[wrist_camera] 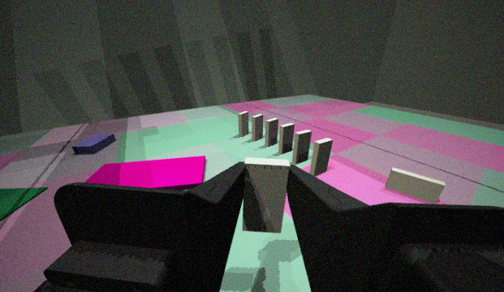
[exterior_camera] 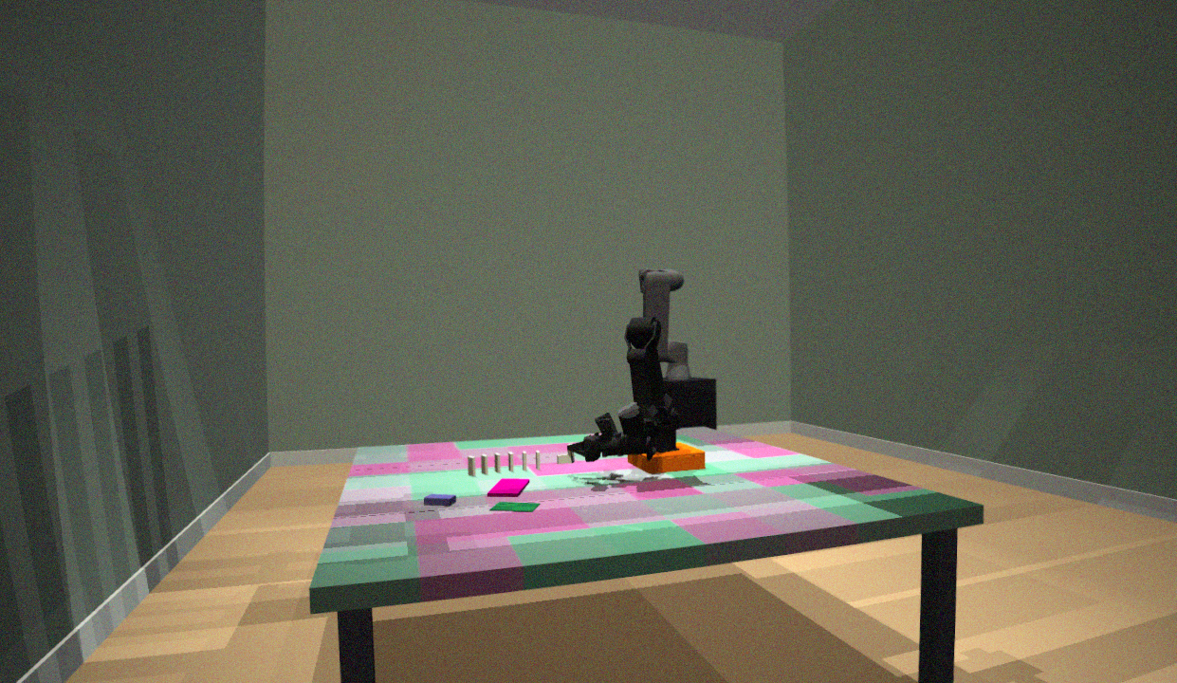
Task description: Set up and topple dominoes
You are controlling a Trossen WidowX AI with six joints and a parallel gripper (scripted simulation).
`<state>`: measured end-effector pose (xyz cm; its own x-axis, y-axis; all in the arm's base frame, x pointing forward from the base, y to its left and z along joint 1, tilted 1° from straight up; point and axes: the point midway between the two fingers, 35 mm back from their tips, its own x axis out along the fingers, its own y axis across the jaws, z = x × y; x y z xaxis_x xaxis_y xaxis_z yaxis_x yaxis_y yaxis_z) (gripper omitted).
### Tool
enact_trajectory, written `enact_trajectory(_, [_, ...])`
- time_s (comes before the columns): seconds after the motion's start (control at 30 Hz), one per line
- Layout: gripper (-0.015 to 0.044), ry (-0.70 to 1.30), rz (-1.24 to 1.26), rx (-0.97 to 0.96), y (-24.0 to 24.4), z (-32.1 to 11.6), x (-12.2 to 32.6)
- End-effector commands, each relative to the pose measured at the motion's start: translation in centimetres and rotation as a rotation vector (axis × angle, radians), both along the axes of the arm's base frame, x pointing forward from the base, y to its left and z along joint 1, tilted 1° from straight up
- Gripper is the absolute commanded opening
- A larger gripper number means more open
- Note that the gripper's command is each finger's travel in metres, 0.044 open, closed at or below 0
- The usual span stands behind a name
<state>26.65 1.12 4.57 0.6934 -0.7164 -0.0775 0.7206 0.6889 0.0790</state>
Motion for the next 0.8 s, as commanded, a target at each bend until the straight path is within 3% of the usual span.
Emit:
enact_trajectory(0.0, [0.0107, 0.005, 0.001, -0.001, -0.2, -0.8, -0.1])
enact_trajectory(0.77, [0.0107, -0.004, -0.002, 0.010, -0.9, -3.4, -0.8])
